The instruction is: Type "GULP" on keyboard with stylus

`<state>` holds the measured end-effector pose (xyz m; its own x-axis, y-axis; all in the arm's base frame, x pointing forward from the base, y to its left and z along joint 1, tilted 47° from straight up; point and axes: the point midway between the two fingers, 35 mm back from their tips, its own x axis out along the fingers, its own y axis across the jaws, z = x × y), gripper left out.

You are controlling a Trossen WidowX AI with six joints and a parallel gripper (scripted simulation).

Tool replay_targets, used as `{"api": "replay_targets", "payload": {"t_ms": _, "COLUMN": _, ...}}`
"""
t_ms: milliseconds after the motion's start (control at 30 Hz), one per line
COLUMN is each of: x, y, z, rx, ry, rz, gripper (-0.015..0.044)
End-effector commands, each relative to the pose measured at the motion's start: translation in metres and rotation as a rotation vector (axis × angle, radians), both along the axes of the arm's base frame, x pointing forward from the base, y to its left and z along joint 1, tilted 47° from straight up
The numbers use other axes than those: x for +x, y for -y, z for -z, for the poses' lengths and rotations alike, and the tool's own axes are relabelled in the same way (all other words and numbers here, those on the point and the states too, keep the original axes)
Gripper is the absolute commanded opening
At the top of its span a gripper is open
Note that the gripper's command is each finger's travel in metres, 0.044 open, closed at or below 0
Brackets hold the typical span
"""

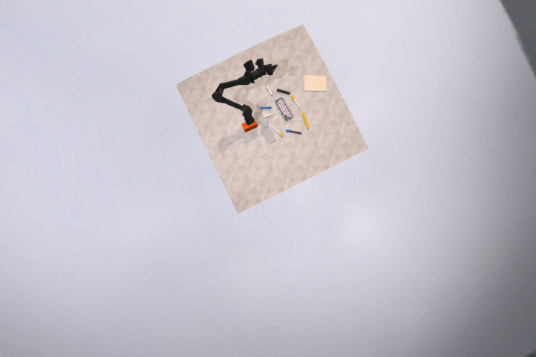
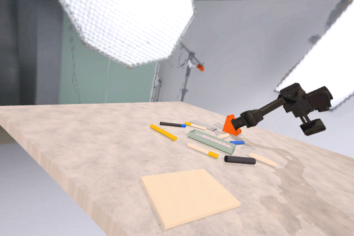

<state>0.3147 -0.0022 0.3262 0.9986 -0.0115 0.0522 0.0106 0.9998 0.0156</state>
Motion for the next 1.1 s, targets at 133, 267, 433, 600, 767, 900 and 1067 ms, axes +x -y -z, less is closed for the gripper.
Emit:
{"api": "replay_targets", "payload": {"t_ms": 133, "x": 0.028, "y": 0.006, "z": 0.051, "rx": -0.041, "ry": -0.264, "rz": -0.044, "gripper": 0.0309}}
{"api": "replay_targets", "payload": {"t_ms": 267, "x": 0.043, "y": 0.016, "z": 0.112, "rx": -0.033, "ry": -0.564, "rz": -0.118, "gripper": 0.0204}}
{"api": "replay_targets", "payload": {"t_ms": 433, "x": 0.039, "y": 0.024, "z": 0.184, "rx": 0.079, "ry": -0.927, "rz": -0.260, "gripper": 0.0072}}
{"api": "replay_targets", "payload": {"t_ms": 600, "x": 0.020, "y": 0.027, "z": 0.233, "rx": 0.306, "ry": -1.215, "rz": -0.420, "gripper": 0.0000}}
{"api": "replay_targets", "payload": {"t_ms": 767, "x": 0.002, "y": 0.026, "z": 0.255, "rx": 0.607, "ry": -1.389, "rz": -0.583, "gripper": 0.0000}}
{"api": "replay_targets", "payload": {"t_ms": 900, "x": 0.000, "y": 0.025, "z": 0.257, "rx": 0.654, "ry": -1.403, "rz": -0.604, "gripper": 0.0000}}
{"api": "replay_targets", "payload": {"t_ms": 1067, "x": 0.000, "y": 0.025, "z": 0.257, "rx": 0.654, "ry": -1.403, "rz": -0.604, "gripper": 0.0000}}
